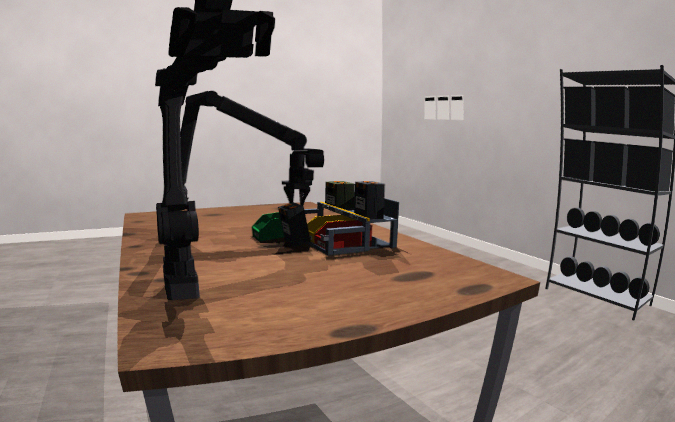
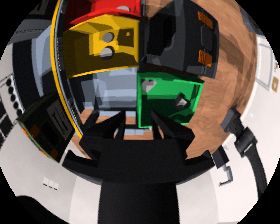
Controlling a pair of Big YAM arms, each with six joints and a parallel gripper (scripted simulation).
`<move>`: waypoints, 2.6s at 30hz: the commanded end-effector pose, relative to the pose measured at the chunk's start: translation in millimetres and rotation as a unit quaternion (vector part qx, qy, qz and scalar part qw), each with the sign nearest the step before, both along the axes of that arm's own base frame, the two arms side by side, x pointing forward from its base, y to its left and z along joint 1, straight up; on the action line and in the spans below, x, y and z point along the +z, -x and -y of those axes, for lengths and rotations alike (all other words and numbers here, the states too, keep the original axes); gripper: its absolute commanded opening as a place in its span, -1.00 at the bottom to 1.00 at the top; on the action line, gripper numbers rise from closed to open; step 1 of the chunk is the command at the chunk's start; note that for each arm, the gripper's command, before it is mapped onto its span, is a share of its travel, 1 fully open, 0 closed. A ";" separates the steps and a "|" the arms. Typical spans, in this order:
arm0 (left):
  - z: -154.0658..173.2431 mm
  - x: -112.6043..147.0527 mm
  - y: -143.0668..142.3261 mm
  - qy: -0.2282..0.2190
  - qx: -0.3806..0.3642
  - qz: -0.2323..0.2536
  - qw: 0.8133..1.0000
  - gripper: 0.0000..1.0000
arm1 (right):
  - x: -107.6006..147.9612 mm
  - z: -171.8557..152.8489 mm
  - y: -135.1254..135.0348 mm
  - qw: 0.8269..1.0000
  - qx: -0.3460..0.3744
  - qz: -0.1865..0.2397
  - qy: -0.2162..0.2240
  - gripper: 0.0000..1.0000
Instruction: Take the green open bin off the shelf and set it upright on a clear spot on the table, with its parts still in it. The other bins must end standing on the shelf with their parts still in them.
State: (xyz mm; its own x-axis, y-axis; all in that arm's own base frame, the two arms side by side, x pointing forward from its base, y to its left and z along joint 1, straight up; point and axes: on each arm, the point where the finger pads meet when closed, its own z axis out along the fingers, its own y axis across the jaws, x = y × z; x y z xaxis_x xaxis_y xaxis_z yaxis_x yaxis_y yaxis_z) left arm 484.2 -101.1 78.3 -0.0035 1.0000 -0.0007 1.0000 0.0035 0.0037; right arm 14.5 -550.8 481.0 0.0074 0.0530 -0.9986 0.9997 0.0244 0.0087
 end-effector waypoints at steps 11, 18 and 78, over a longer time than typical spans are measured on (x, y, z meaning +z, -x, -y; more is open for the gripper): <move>-3.0 -10.6 -2.2 -0.001 0.000 0.001 1.000 -0.15 | 19.5 -6.0 5.5 1.000 -0.004 -0.004 0.026 1.00; -3.1 -9.7 -1.5 -0.001 0.000 0.001 1.000 -0.15 | 19.5 -6.0 5.5 1.000 -0.004 -0.004 0.026 1.00; -2.4 -15.4 0.6 -0.001 -0.002 -0.002 1.000 -0.15 | 19.5 -6.0 5.5 1.000 -0.004 -0.004 0.026 1.00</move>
